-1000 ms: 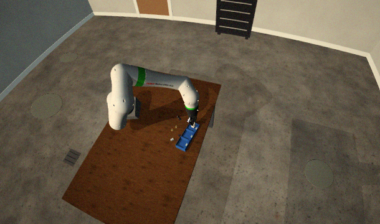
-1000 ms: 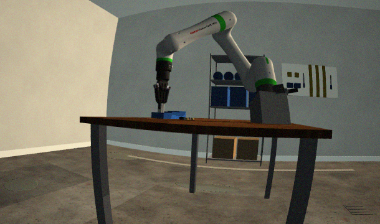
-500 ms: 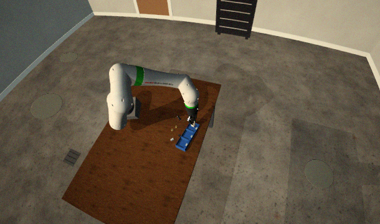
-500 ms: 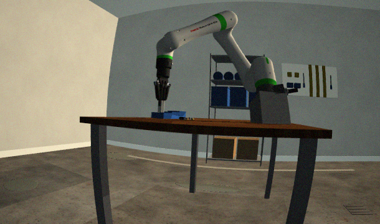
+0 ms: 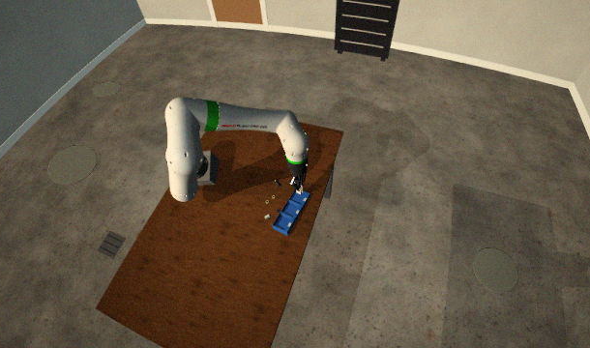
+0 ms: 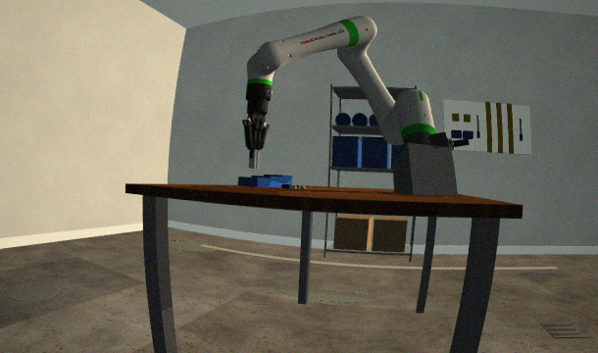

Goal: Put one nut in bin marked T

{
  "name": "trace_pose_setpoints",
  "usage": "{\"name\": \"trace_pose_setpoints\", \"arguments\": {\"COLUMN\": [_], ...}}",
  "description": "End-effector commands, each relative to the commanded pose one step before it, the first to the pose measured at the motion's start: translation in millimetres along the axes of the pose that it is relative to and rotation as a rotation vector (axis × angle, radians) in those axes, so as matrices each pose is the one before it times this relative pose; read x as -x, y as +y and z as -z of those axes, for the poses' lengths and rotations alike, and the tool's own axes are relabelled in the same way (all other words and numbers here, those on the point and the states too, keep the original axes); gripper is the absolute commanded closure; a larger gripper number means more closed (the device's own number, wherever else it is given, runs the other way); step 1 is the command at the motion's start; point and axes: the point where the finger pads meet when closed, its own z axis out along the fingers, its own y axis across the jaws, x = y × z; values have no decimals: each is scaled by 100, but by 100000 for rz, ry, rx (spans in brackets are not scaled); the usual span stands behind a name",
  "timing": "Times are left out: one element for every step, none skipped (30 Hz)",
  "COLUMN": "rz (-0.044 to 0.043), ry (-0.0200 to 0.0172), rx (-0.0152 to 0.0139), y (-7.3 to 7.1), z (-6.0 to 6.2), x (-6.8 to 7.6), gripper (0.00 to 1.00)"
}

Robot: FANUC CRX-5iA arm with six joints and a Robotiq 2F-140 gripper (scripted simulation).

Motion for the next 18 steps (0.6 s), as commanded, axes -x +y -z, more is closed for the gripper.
{"name": "trace_pose_setpoints", "arguments": {"rz": [-1,0,0,0,0,0,0,0,0,0,0,0,0,0,0,0,0,0], "ry": [26,0,0,0,0,0,0,0,0,0,0,0,0,0,0,0,0,0], "rx": [-5,0,0,0,0,0,0,0,0,0,0,0,0,0,0,0,0,0], "y": [-9,0,0,0,0,0,0,0,0,0,0,0,0,0,0,0,0,0], "z": [1135,73,0,833,833,833,833,833,833,0,0,833,833,833,833,833,833,833], "x": [-15,0,0,0,0,0,0,0,0,0,0,0,0,0,0,0,0,0], "gripper": [95,95,95,95,95,95,95,95,95,95,95,95,95,95,95,95,95,95]}}
